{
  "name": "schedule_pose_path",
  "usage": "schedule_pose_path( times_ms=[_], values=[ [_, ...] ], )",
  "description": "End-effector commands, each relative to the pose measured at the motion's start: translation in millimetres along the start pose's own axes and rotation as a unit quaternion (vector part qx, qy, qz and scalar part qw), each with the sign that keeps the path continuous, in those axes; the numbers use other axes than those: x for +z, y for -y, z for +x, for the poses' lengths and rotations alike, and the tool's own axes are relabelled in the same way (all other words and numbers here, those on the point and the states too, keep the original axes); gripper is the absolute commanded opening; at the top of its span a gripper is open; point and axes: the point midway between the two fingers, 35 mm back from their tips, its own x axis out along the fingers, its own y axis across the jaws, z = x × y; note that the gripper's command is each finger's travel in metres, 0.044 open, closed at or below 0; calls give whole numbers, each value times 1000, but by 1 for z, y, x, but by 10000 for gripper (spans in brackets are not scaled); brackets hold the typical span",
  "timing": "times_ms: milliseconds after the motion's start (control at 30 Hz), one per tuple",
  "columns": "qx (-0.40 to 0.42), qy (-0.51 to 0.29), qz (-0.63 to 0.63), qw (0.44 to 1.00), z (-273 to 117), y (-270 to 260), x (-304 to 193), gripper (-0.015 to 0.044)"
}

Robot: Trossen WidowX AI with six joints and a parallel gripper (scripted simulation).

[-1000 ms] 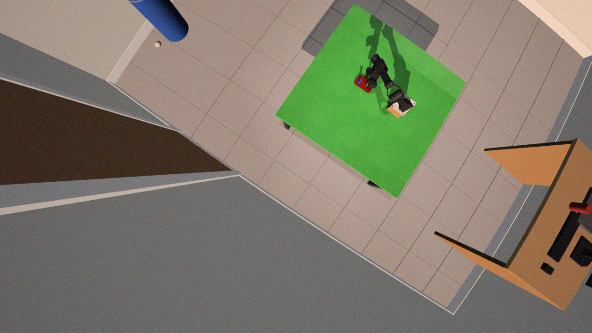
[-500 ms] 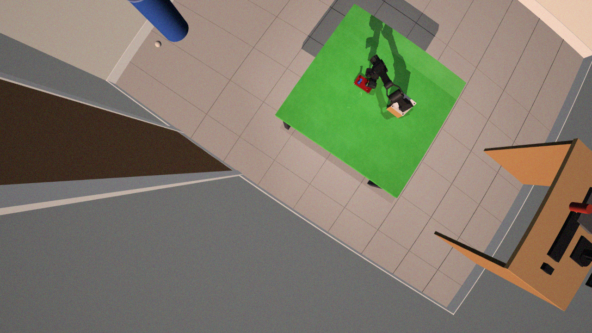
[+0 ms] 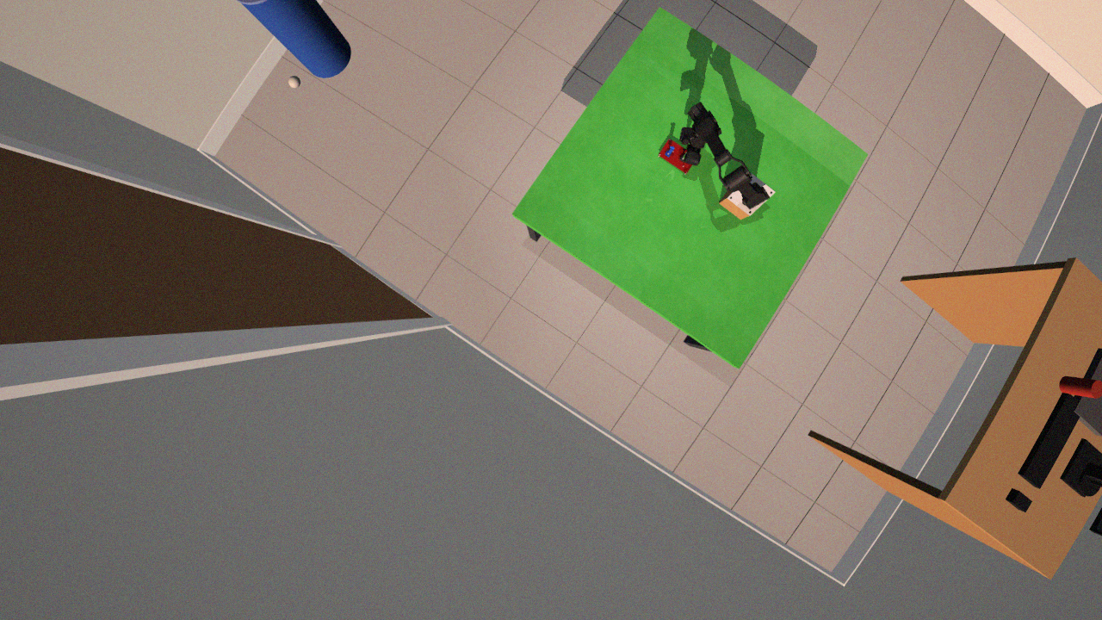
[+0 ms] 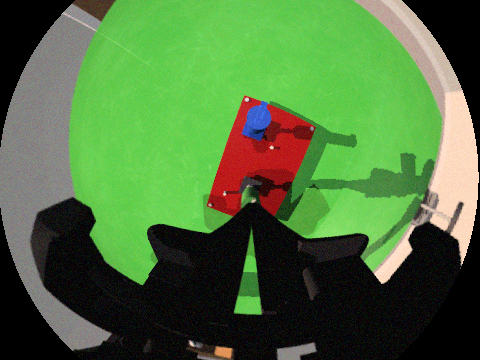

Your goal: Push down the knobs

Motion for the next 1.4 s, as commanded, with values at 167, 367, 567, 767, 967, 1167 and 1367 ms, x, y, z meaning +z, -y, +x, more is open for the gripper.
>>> schedule_pose_path(
  times_ms=[167, 367, 567, 767, 967, 1167, 1367],
  values=[
    [2, 0, 3, 1000, 4, -1, 0, 0],
    [2, 0, 3, 1000, 3, -1, 0, 0],
    [2, 0, 3, 1000, 2, -1, 0, 0],
    [2, 0, 3, 1000, 2, -1, 0, 0],
    [2, 0, 3, 1000, 5, -1, 0, 0],
    [2, 0, 3, 1000, 5, -1, 0, 0],
    [2, 0, 3, 1000, 6, -1, 0, 0]
  ],
)
